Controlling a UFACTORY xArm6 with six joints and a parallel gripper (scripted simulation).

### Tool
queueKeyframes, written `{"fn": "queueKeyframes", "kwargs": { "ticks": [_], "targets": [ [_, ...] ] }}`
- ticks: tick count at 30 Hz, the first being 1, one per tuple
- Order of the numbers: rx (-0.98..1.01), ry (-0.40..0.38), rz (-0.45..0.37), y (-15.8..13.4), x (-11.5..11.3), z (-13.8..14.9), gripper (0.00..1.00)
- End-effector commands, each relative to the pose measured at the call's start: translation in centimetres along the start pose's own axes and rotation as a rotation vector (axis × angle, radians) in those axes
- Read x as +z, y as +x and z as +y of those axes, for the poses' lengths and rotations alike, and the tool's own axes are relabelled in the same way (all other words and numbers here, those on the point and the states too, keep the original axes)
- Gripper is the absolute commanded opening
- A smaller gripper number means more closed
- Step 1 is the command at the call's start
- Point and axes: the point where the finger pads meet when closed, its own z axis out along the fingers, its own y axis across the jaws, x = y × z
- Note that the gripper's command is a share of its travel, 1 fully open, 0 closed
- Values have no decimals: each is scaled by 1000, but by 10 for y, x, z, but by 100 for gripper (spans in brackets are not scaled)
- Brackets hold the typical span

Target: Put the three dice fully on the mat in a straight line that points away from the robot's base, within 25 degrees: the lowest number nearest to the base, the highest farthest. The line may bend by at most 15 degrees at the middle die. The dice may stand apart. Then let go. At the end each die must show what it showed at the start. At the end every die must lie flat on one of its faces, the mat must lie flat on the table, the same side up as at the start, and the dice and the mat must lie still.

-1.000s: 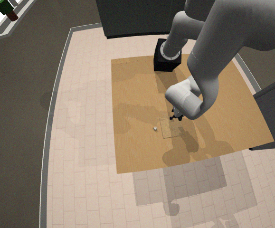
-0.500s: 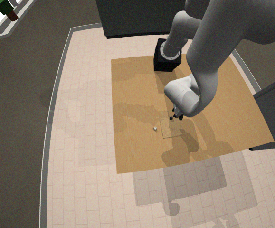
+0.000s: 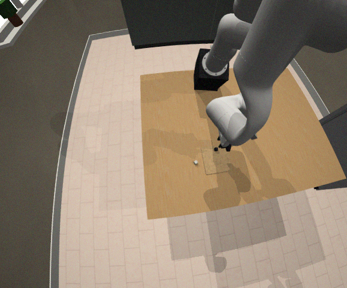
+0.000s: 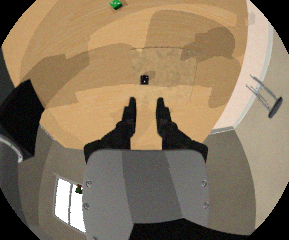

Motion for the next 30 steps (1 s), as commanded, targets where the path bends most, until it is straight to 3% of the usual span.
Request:
{"fn": "queueKeyframes", "kwargs": {
  "ticks": [1, 3, 4, 24, 30],
  "targets": [
    [-1, 30, -24, 0, -1, 1, 31],
    [-1, 30, -24, 0, -1, 1, 31],
    [-1, 30, -24, 0, -1, 1, 100],
    [-2, 30, -24, 0, -1, 1, 100],
    [-149, 47, -15, 13, 3, -3, 100]
  ]
}}
